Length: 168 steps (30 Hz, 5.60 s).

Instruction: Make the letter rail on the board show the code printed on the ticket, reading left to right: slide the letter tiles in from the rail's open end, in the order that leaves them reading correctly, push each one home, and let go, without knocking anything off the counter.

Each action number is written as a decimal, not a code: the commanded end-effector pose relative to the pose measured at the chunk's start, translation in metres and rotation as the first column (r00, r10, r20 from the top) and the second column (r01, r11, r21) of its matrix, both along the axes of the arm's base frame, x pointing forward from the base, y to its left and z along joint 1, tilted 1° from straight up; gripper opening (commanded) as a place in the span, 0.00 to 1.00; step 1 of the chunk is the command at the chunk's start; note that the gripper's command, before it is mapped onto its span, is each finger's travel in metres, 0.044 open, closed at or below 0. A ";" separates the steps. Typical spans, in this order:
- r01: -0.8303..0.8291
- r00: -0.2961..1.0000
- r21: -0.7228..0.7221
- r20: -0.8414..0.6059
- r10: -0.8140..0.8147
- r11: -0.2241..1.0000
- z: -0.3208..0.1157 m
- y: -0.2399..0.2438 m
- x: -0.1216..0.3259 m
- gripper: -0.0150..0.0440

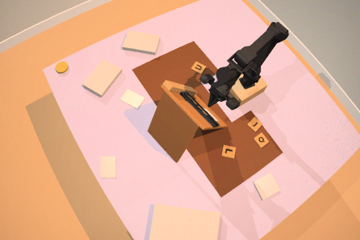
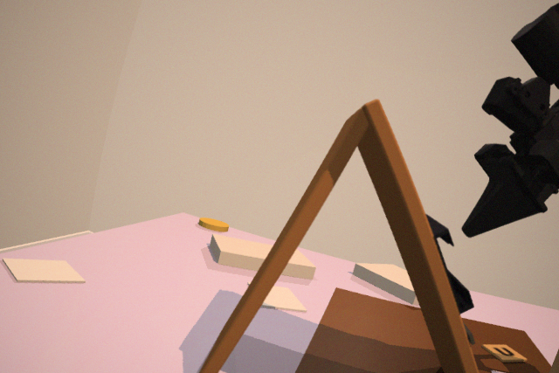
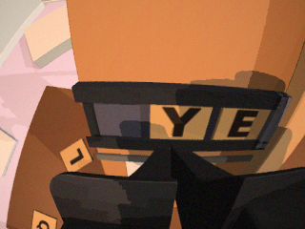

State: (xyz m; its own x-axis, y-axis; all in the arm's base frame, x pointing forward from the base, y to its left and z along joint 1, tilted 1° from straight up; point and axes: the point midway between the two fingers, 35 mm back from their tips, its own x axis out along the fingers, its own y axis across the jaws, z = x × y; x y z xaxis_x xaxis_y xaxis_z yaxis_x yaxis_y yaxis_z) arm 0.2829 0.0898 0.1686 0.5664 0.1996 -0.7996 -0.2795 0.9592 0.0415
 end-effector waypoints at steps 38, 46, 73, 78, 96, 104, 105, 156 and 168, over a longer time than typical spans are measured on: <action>-0.034 0.932 -0.126 -0.363 -0.014 0.992 -0.004 0.027 0.015 0.25; -0.034 0.932 -0.125 -0.362 -0.014 0.992 -0.006 0.028 0.019 0.25; -0.034 0.932 -0.125 -0.362 -0.014 0.992 -0.013 0.032 0.029 0.25; -0.034 0.932 -0.125 -0.362 -0.014 0.992 -0.014 0.032 0.030 0.25; -0.034 0.932 -0.126 -0.362 -0.014 0.991 -0.013 0.026 0.030 0.25; -0.034 0.932 -0.126 -0.362 -0.014 0.991 -0.013 0.023 0.031 0.25; -0.034 0.932 -0.126 -0.362 -0.014 0.991 -0.013 0.023 0.031 0.25; -0.142 0.934 -0.116 -0.346 0.094 0.983 0.011 0.006 0.008 0.39; -0.766 0.617 -0.302 -0.095 0.781 0.568 0.077 -0.046 -0.029 0.92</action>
